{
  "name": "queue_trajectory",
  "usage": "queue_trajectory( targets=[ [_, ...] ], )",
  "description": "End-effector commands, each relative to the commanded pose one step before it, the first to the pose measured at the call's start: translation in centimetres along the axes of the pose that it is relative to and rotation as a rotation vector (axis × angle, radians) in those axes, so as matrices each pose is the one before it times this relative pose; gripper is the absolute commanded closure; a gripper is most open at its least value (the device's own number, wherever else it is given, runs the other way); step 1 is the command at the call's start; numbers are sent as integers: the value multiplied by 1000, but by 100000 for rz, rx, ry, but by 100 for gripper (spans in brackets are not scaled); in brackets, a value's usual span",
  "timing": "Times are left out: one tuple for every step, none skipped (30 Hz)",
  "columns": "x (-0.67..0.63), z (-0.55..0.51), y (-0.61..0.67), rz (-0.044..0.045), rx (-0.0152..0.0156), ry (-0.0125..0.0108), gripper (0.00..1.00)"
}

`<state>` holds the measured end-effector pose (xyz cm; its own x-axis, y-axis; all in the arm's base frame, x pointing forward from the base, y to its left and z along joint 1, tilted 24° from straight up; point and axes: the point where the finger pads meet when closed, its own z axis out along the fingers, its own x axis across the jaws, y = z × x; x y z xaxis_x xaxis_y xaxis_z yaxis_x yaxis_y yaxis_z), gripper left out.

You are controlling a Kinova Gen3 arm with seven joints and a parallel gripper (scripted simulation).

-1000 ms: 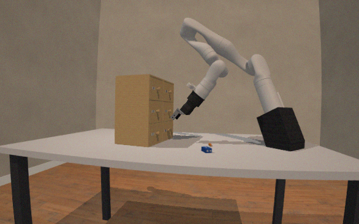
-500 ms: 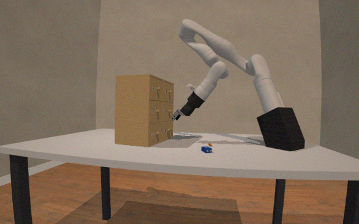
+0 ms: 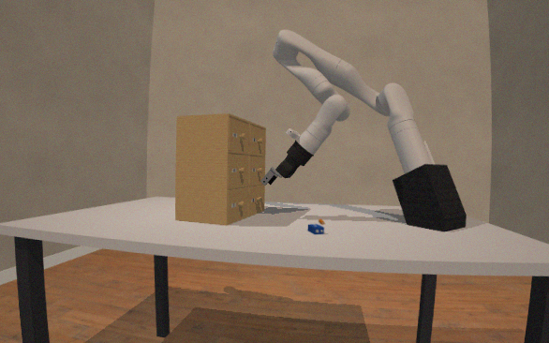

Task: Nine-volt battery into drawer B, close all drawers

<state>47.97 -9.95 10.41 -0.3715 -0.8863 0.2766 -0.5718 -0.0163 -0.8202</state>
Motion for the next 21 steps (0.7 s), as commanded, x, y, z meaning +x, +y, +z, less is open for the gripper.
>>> queue_trajectory(
  targets=[
    [-22, 12, -29, 25, 125, -56, 0],
    [0, 77, 63, 0, 0, 2, 0],
    [0, 130, 109, 1, 0, 1, 0],
    [0, 187, 158, 2, -1, 0, 0],
    [0, 242, 203, 0, 0, 0, 0],
    [0, 289, 242, 0, 0, 1, 0],
    [0, 324, 272, 0, 0, 0, 0],
    [0, 346, 290, 0, 0, 0, 0],
    [0, 351, 294, 0, 0, 0, 0],
    [0, 338, 284, 0, 0, 0, 0],
    [0, 309, 260, 0, 0, -1, 0],
    [0, 266, 222, 0, 0, 1, 0],
    [0, 209, 175, 0, 0, 0, 0],
    [0, 0, 0, 0, 0, 0, 0],
    [0, 0, 0, 0, 0, 0, 0],
    [0, 147, 124, 0, 0, 0, 0],
    [0, 86, 73, 0, 0, -1, 0],
    [0, 36, 30, 0, 0, 0, 0],
    [0, 6, 5, 0, 0, 0, 0],
    [0, 0, 0, 0, 0, 0, 0],
    [0, 0, 0, 0, 0, 0, 0]
  ],
)
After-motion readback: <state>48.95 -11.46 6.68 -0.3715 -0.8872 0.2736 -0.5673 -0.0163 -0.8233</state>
